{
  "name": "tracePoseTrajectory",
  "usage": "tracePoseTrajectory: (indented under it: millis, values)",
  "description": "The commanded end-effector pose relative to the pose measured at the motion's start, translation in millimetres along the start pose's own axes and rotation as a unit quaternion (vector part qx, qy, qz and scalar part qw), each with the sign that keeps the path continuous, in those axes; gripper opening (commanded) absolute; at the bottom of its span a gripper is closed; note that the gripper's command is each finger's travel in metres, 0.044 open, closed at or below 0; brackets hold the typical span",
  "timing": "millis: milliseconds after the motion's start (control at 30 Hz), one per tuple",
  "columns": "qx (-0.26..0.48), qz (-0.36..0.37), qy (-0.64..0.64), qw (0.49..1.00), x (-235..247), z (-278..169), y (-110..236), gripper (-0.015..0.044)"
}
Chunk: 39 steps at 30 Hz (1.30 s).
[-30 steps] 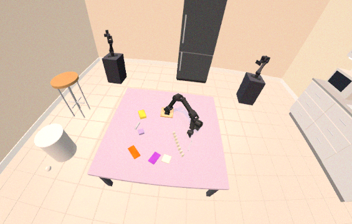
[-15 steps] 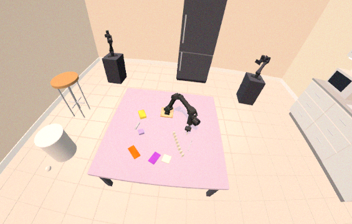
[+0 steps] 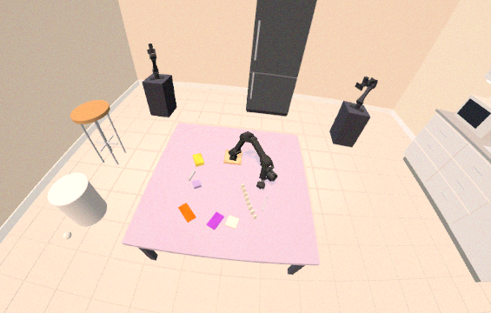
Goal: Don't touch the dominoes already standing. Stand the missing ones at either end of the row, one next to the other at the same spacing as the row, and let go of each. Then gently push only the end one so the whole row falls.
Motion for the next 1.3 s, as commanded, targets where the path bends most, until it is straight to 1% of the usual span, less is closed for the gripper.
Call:
tracePoseTrajectory:
  millis: [0, 267, 667, 700, 1033, 1100, 1267]
  values:
    - [-0.003, 0.001, 0.002, 1.0, 0, 0, -5, 0.044]
    - [-0.003, 0.001, 0.002, 1.0, 1, -1, -15, 0.044]
    - [-0.003, 0.001, 0.002, 1.0, 1, -1, -15, 0.0125]
    - [-0.003, 0.001, 0.002, 1.0, 1, -1, -15, 0.0107]
    - [-0.003, 0.001, 0.002, 1.0, 0, 0, -13, 0.0107]
    - [-0.003, 0.001, 0.001, 1.0, -1, 3, 4, 0.0107]
    - [-0.003, 0.0, 0.001, 1.0, -2, 6, 72, 0.0107]
Point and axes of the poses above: the point midway between the two fingers, 35 mm back from their tips, its own y axis back along the fingers, its own x axis across the jaws, z = x × y, the point moved 10 cm from there along y, back along the fingers, and after that the axes turned 15 degrees about -y, right-handed, at the moved point
